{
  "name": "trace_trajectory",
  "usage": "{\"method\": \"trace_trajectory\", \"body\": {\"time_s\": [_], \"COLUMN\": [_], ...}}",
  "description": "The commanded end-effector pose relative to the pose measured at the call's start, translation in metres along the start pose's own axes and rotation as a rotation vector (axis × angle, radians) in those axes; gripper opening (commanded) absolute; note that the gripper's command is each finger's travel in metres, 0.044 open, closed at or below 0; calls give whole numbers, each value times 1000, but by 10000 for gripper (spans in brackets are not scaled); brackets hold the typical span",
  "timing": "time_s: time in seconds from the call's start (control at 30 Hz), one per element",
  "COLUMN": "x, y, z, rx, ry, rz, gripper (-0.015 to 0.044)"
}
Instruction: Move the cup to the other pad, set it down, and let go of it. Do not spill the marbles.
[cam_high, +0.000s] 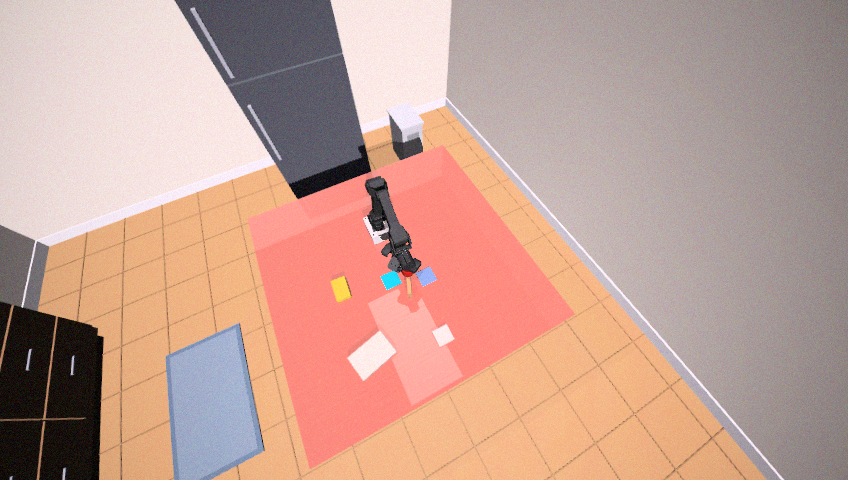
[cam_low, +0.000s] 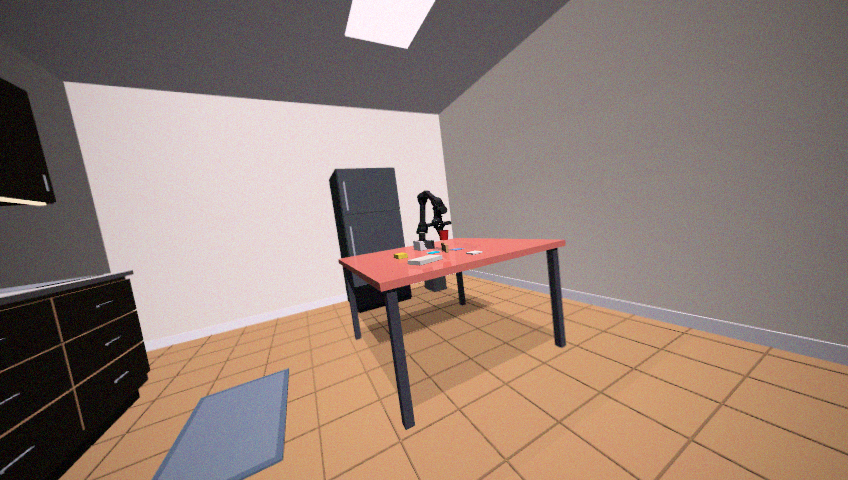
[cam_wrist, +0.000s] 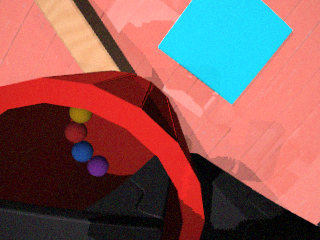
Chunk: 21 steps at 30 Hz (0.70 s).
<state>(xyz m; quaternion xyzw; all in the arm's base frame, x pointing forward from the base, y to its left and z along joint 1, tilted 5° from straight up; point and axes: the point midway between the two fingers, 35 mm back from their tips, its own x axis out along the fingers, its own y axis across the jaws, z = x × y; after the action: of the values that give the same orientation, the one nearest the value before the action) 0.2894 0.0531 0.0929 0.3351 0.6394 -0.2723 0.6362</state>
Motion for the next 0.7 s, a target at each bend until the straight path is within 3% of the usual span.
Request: {"method": "trace_trajectory", "body": {"time_s": [0.0, 0.67], "x": [0, -1], "y": [-9, -41], "z": [5, 32], "rx": [-4, -4], "ry": [3, 1], "rz": [0, -2], "gripper": [0, 0]}}
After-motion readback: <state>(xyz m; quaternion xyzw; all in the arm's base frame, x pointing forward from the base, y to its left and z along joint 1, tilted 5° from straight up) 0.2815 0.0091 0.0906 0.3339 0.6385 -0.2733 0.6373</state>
